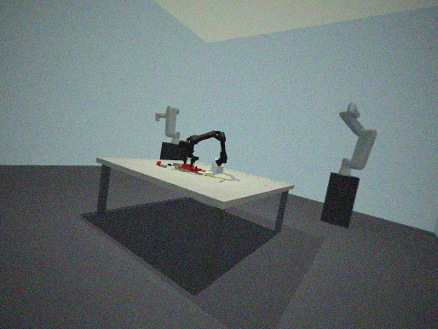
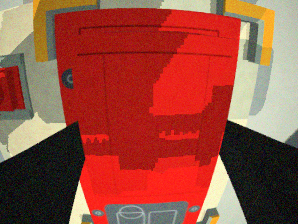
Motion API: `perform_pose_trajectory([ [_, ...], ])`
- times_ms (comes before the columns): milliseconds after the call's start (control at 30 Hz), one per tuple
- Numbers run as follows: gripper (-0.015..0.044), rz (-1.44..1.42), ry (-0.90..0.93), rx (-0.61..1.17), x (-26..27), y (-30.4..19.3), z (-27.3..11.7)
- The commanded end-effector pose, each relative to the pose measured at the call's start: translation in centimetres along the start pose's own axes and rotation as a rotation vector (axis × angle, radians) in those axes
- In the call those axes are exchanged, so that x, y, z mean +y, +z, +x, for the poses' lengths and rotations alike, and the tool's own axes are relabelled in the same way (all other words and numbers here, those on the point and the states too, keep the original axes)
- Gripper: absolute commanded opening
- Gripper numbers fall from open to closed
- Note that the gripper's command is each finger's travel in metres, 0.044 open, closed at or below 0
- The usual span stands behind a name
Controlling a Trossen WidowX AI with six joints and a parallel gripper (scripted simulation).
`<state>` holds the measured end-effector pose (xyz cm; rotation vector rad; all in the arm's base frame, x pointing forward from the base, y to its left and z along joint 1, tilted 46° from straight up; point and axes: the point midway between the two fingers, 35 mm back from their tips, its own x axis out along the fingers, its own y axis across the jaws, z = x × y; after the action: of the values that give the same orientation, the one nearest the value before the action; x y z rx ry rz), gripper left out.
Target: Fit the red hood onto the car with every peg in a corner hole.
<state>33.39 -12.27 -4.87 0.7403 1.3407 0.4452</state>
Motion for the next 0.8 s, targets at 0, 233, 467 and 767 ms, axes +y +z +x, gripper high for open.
perform_pose_trajectory([
  [0, 0.0236, 0.0, 0.0, 0.0, 0.0, 0.0, 0.0],
  [233, 0.042, 0.0, 0.0, 0.0, 0.0, 0.0, 0.0],
  [467, 0.044, 0.0, -0.002, -0.003, -0.1, 0.2, -3.0],
  [767, 0.044, 0.001, -0.001, -0.006, -0.1, -0.1, -7.2],
])
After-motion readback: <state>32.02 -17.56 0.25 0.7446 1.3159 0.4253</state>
